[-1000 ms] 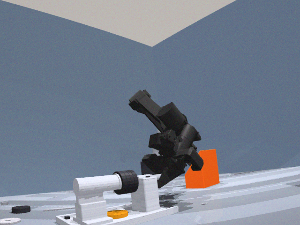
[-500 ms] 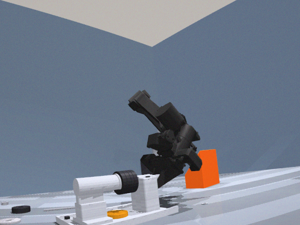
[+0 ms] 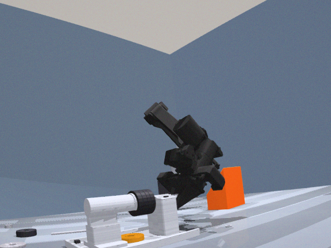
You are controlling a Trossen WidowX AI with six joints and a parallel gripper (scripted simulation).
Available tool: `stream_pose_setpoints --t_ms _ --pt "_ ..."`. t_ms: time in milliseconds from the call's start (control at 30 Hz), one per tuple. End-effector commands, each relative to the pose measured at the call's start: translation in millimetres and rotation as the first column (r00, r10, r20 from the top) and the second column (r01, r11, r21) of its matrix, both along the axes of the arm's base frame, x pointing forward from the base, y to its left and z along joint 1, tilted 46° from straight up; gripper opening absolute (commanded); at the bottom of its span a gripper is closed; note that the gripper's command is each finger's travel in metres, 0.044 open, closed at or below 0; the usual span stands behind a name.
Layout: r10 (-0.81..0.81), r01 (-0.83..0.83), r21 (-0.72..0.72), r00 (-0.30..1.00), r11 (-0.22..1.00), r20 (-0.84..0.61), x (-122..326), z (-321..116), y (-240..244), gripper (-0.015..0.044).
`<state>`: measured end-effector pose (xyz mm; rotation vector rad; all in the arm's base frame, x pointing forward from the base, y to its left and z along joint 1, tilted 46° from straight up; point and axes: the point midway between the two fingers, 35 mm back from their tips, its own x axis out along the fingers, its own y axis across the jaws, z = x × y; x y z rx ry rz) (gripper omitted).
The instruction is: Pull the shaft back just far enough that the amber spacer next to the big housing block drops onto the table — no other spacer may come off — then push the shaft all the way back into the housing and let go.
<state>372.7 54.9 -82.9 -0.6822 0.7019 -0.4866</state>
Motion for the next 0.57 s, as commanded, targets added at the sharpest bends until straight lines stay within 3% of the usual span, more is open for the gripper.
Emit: stream_pose_setpoints --t_ms 0,67,533 --pt "0.000 0.000 0.003 1.000 1.000 0.004 3.9 1.1 0.0 0.0000" --pt "0.000 0.000 0.003 1.000 1.000 0.004 3.9 1.1 0.0 0.0000" --pt "0.000 0.000 0.002 1.000 1.000 -0.002 -3.6 1.9 4.3 0.0368"
